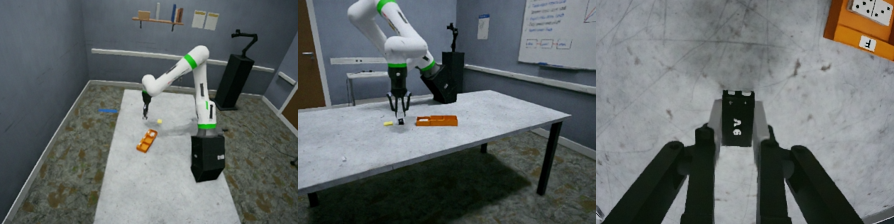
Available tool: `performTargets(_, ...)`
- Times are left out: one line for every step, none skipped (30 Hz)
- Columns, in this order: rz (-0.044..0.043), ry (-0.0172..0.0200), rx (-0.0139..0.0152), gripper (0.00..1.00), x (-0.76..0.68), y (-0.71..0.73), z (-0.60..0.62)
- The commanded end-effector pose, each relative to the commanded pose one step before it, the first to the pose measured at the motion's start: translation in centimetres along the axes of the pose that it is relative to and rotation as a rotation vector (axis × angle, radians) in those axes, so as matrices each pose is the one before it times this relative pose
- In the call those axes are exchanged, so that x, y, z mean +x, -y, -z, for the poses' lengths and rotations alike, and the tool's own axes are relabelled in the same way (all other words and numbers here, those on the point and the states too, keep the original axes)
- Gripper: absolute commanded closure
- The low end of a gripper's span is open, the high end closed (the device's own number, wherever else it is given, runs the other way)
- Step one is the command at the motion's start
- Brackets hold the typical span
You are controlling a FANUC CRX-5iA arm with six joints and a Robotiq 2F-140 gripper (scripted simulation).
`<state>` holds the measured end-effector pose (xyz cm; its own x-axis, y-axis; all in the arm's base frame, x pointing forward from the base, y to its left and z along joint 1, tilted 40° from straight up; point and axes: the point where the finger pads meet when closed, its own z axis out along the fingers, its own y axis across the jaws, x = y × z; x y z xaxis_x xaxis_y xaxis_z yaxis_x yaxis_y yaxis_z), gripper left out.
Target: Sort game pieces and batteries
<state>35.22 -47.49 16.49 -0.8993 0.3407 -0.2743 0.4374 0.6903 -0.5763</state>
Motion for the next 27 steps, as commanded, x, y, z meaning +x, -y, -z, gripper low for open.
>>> performTargets(-0.00118, 0.00176, 0.00226, 0.78, 0.690, -1.635, 0.065)
performTargets(0.00000, 0.00000, 0.00000, 0.78, 0.246, -0.547, 0.000)
performTargets(0.00000, 0.00000, 0.00000, 0.78, 0.246, -0.547, 0.000)
performTargets(0.00000, 0.00000, 0.00000, 0.78, 0.246, -0.547, 0.000)
performTargets(0.00000, 0.00000, 0.00000, 0.78, 0.246, -0.547, 0.000)
performTargets(0.00000, 0.00000, 0.00000, 0.78, 0.246, -0.547, 0.000)
performTargets(0.00000, 0.00000, 0.00000, 0.78, 0.246, -0.547, 0.000)
performTargets(0.00000, 0.00000, 0.00000, 0.78, 0.246, -0.547, 0.000)
performTargets(0.00000, 0.00000, 0.00000, 0.78, 0.246, -0.547, 0.000)
performTargets(0.00000, 0.00000, 0.00000, 0.78, 0.246, -0.547, 0.000)
performTargets(0.00000, 0.00000, 0.00000, 0.78, 0.246, -0.547, 0.000)
performTargets(0.00000, 0.00000, 0.00000, 0.78, 0.246, -0.547, 0.000)
performTargets(0.00000, 0.00000, 0.00000, 0.78, 0.246, -0.547, 0.000)
performTargets(0.00000, 0.00000, 0.00000, 0.78, 0.000, 0.000, 0.000)
performTargets(0.00000, 0.00000, 0.00000, 0.78, 0.000, 0.000, 0.000)
performTargets(0.00000, 0.00000, 0.00000, 0.78, 0.246, -0.547, 0.000)
performTargets(0.00000, 0.00000, 0.00000, 0.78, 0.246, -0.547, 0.000)
performTargets(0.00000, 0.00000, 0.00000, 0.78, 0.246, -0.547, 0.000)
performTargets(0.00000, 0.00000, 0.00000, 0.78, 0.246, -0.547, 0.000)
performTargets(0.00000, 0.00000, 0.00000, 0.78, 0.246, -0.547, 0.000)
performTargets(0.00000, 0.00000, 0.00000, 0.78, 0.246, -0.547, 0.000)
performTargets(0.00000, 0.00000, 0.00000, 0.78, 0.246, -0.547, 0.000)
performTargets(0.00000, 0.00000, 0.00000, 0.78, 0.246, -0.547, 0.000)
performTargets(0.00000, 0.00000, 0.00000, 0.78, 0.246, -0.547, 0.000)
performTargets(0.00000, 0.00000, 0.00000, 0.78, 0.246, -0.547, 0.000)
performTargets(0.00000, 0.00000, 0.00000, 0.78, 0.246, -0.547, 0.000)
performTargets(0.00000, 0.00000, 0.00000, 0.78, 0.246, -0.547, 0.000)
